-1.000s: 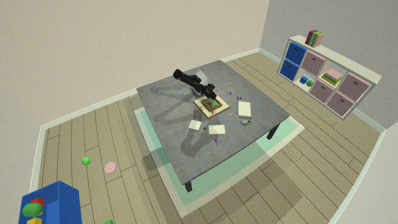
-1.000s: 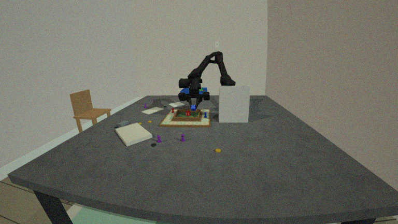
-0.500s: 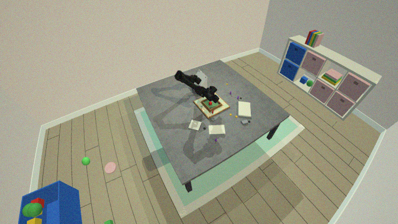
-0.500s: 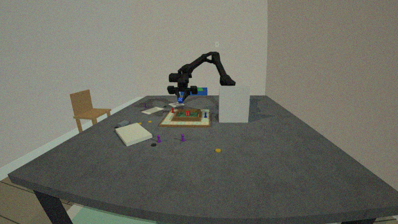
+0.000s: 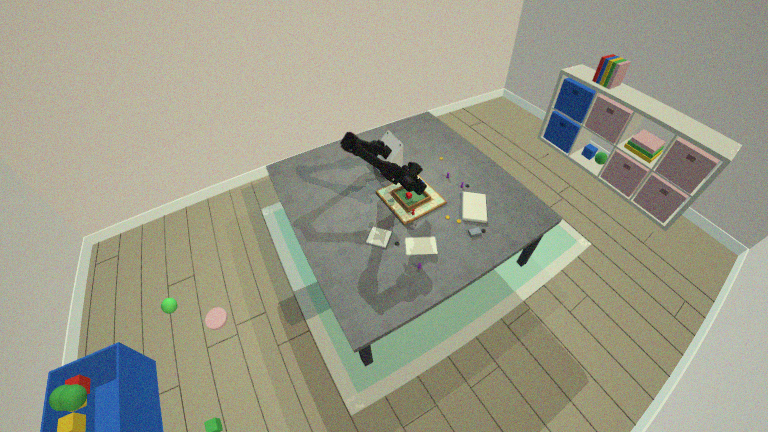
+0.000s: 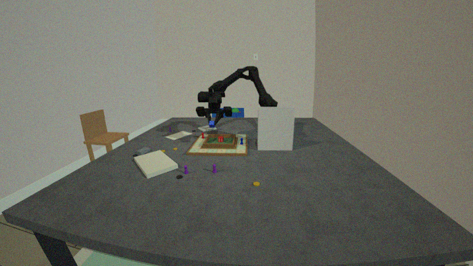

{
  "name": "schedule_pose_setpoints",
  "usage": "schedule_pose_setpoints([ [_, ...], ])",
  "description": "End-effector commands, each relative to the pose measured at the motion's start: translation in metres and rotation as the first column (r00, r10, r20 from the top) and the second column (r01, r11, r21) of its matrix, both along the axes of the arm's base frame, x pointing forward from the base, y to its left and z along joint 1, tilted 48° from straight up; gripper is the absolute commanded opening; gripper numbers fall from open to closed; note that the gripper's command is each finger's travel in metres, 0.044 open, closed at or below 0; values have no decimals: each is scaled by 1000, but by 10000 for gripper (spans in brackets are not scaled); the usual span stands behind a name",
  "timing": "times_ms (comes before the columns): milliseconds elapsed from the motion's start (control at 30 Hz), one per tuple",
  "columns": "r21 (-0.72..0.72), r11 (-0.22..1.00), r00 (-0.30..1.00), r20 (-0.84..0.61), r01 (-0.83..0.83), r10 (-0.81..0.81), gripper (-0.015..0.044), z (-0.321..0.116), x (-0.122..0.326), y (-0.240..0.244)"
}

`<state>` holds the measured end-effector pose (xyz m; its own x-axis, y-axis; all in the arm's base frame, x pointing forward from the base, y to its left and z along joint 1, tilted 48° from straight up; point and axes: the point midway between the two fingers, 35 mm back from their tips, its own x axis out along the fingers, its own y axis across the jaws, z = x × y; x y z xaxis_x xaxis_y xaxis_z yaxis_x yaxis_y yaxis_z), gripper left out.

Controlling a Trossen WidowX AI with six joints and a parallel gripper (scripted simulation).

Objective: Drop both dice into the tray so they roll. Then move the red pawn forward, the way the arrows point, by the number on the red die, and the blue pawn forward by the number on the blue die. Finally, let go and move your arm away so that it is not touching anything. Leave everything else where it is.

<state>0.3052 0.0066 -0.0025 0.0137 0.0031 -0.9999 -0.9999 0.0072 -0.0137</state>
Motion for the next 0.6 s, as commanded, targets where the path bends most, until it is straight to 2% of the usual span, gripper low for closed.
schedule_pose_setpoints([
  [0, 0, 1000, 1000, 0, 0, 0, 0, 0, 0, 0],
  [167, 0, 1000, 1000, 0, 0, 0, 0, 0, 0, 0],
  [433, 0, 1000, 1000, 0, 0, 0, 210, 0, 0, 0],
  [567, 8, 1000, 1000, 0, 3, -3, 315, 25, -2, 28],
])
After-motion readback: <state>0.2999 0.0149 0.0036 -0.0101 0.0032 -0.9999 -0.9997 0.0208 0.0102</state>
